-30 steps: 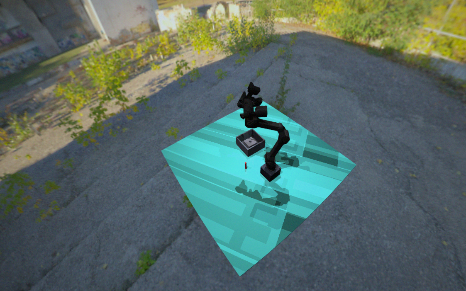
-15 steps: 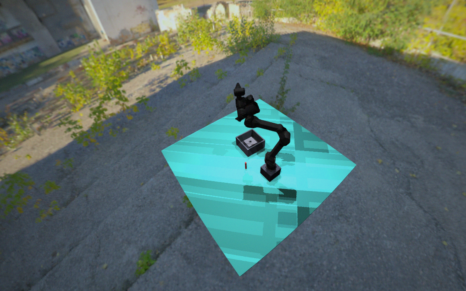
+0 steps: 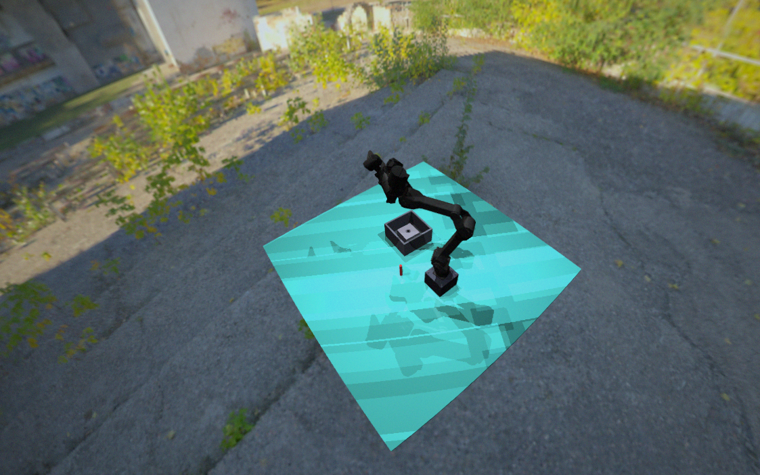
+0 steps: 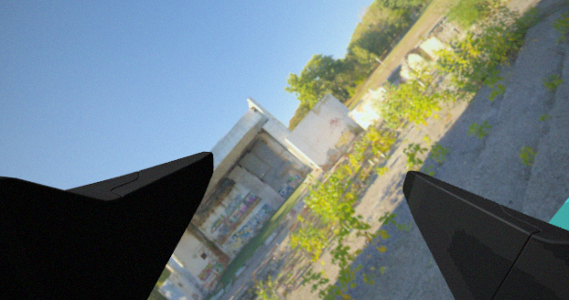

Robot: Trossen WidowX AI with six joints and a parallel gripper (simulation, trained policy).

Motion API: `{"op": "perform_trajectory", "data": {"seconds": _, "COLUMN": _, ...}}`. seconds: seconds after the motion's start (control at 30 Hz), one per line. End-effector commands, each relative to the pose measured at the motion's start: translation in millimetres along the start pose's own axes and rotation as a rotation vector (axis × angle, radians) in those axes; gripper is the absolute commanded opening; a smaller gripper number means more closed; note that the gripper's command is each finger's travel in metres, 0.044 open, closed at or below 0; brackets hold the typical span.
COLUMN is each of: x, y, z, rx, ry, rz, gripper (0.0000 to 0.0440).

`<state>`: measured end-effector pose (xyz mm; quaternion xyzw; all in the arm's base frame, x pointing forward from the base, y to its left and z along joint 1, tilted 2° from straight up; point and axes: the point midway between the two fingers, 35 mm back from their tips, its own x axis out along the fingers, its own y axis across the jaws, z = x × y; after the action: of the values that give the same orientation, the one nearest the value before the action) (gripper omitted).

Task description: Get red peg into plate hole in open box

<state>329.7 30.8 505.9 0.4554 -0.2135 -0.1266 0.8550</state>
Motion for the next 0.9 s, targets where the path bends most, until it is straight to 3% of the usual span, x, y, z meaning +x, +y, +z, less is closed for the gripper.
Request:
{"op": "perform_trajectory", "data": {"seconds": 0.0, "x": 2, "y": -20, "z": -18, "rx": -0.085, "ry": 0.078, "rz": -0.038, "gripper": 0.044}}
{"op": "perform_trajectory", "data": {"seconds": 0.43, "x": -12, "y": -96, "z": -73, "rx": -0.37, "ry": 0.381, "rz": -0.22, "gripper": 0.044}}
{"op": "perform_trajectory", "data": {"seconds": 0.87, "x": -59, "y": -170, "z": -115, "rx": -0.593, "ry": 0.717, "rz": -0.428, "gripper": 0.044}}
